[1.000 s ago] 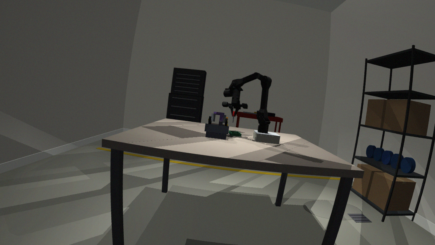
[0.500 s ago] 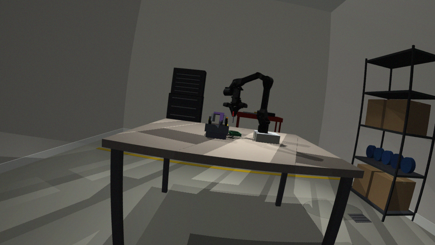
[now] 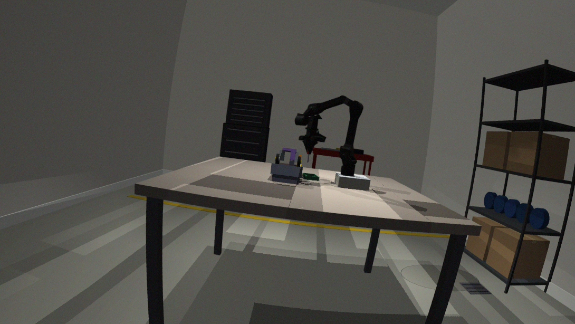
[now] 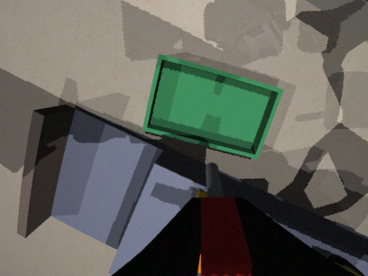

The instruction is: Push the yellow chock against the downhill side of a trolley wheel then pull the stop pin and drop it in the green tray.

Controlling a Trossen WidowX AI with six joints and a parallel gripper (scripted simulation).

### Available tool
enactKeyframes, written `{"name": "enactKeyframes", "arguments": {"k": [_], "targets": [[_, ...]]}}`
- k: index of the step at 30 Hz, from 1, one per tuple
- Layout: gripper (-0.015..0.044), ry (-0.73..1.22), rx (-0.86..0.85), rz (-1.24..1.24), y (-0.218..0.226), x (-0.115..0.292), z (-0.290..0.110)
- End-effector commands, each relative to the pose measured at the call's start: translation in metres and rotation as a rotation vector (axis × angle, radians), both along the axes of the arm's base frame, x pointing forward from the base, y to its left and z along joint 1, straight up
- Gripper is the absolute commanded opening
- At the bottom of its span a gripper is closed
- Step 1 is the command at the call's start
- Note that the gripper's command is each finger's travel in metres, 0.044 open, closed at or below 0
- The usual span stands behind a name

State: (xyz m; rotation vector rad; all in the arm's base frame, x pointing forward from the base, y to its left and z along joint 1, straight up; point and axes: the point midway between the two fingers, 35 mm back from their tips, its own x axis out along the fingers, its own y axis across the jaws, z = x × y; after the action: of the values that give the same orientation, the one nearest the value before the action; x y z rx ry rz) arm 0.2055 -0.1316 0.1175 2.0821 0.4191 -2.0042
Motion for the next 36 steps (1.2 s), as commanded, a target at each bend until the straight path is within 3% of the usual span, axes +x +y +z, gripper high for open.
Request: {"name": "enactKeyframes", "arguments": {"k": [1,25,36], "targets": [[0.0,0.003,-0.025,-0.107,0.0,0.0,0.001],[0.0,0.016,-0.059,-0.29,0.004,-0.025,-0.02],[0.0,-0.015,-0.205,-0.291,-0.004,-0.024,-0.044]]}}
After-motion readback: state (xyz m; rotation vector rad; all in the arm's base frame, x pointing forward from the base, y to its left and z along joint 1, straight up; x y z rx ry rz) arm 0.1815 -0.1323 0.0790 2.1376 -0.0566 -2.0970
